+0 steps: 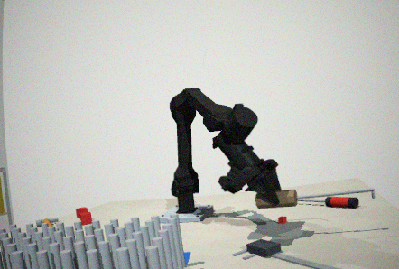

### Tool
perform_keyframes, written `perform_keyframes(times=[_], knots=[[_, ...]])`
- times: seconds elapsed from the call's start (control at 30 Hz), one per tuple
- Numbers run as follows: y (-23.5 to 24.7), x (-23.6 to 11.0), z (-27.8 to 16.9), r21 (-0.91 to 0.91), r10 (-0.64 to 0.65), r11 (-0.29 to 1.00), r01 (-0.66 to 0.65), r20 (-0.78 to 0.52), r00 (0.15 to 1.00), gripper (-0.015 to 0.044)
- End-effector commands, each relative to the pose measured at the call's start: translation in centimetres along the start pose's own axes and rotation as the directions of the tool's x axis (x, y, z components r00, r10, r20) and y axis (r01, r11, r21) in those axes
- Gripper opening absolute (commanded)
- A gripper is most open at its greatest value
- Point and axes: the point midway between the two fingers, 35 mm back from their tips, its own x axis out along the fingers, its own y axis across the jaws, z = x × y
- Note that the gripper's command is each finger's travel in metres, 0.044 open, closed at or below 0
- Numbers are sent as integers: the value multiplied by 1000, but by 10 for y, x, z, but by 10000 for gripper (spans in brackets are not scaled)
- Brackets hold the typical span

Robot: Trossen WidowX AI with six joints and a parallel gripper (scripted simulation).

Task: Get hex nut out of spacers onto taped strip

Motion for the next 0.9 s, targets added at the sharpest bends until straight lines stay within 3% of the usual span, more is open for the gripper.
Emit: perform_keyframes(times=[0.0,0.87], knots=[[-1,5,5,5,-1,1000,1,5,1000,0],[-2,23,20,5,-2,1000,2,5,1000,0]])
